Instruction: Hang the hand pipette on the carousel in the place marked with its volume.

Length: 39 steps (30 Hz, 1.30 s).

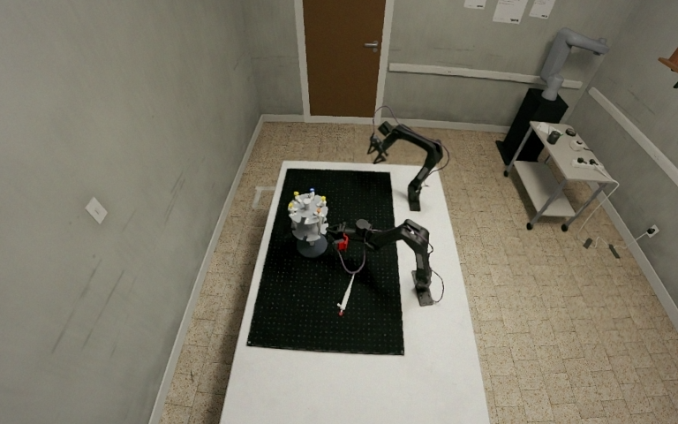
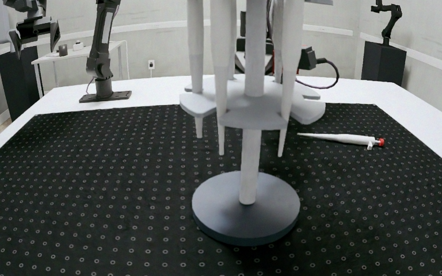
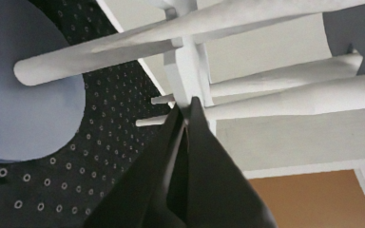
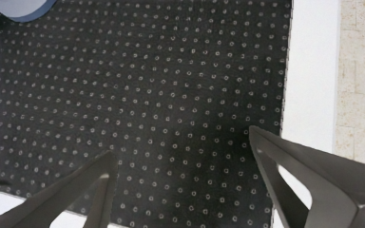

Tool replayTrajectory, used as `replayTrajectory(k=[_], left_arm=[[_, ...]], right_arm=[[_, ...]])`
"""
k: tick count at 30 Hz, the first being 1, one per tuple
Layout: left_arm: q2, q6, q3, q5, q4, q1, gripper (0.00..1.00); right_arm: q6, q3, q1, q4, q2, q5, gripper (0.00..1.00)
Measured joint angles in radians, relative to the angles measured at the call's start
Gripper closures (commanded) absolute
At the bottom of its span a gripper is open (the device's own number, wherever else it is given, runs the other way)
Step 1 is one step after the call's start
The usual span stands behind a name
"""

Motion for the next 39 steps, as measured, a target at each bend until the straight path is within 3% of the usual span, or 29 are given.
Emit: replayTrajectory(k=[13, 22, 39], left_arm=[[0.002, 0.0, 0.001, -0.006, 0.001, -0.002, 1.0], [0.048, 0.0, 0.059, -0.209, -0.003, -0.084, 1.0], [0.05, -0.001, 0.068, -0.23, -0.014, -0.092, 1.0]], right_arm=[[0.0, 0.0, 0.0, 0.0, 0.0, 0.0, 0.0], [0.0, 0.0, 0.0, 0.0, 0.0, 0.0, 0.0], [0.0, 0.0, 0.0, 0.0, 0.0, 0.0, 0.0]])
